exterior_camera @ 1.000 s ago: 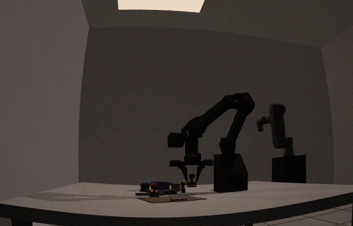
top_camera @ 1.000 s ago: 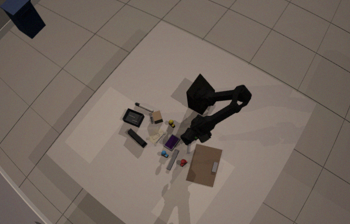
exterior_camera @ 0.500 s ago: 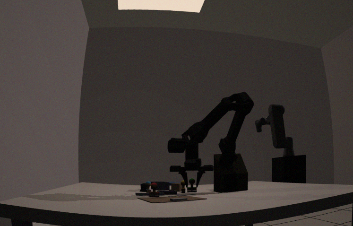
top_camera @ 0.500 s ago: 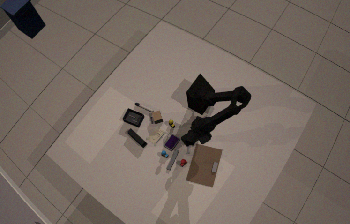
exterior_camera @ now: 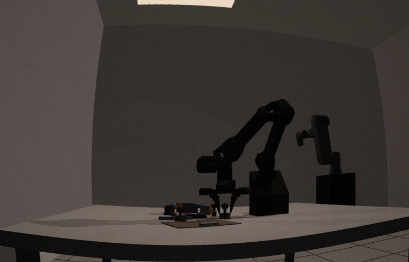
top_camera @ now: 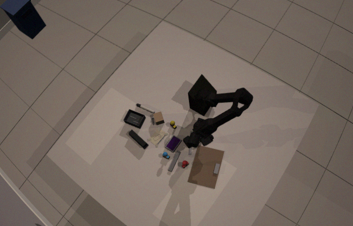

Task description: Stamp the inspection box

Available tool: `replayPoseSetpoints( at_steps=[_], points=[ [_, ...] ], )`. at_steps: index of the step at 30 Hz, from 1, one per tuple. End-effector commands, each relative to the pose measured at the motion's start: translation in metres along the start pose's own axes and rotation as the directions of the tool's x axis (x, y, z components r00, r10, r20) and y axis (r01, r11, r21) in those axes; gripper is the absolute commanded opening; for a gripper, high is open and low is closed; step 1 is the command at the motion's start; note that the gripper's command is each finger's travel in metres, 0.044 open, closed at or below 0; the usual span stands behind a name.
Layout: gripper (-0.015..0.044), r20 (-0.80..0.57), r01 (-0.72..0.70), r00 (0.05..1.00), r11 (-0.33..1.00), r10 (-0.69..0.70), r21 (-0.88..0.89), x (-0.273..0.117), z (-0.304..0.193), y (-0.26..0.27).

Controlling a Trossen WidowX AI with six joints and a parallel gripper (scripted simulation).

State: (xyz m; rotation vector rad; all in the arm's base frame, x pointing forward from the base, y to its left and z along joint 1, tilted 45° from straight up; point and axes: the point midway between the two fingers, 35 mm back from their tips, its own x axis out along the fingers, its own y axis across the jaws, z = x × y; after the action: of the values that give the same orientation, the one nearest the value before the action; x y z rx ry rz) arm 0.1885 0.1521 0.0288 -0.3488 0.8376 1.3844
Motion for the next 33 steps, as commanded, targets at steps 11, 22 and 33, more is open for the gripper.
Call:
replayPoseSetpoints(
  at_steps=[11, 22, 33],
  points=[
    [0.0254, -0.022, 0.011, 1.000, 1.000, -0.011, 0.000, -0.043, -0.002, -0.010],
    [0.0254, -0.008, 0.003, 1.000, 1.000, -0.002, 0.005, -0.117, -0.001, 0.000],
    [0.0254, -0.008, 0.003, 1.000, 1.000, -0.002, 0.005, -0.117, -0.001, 0.000]
  ],
)
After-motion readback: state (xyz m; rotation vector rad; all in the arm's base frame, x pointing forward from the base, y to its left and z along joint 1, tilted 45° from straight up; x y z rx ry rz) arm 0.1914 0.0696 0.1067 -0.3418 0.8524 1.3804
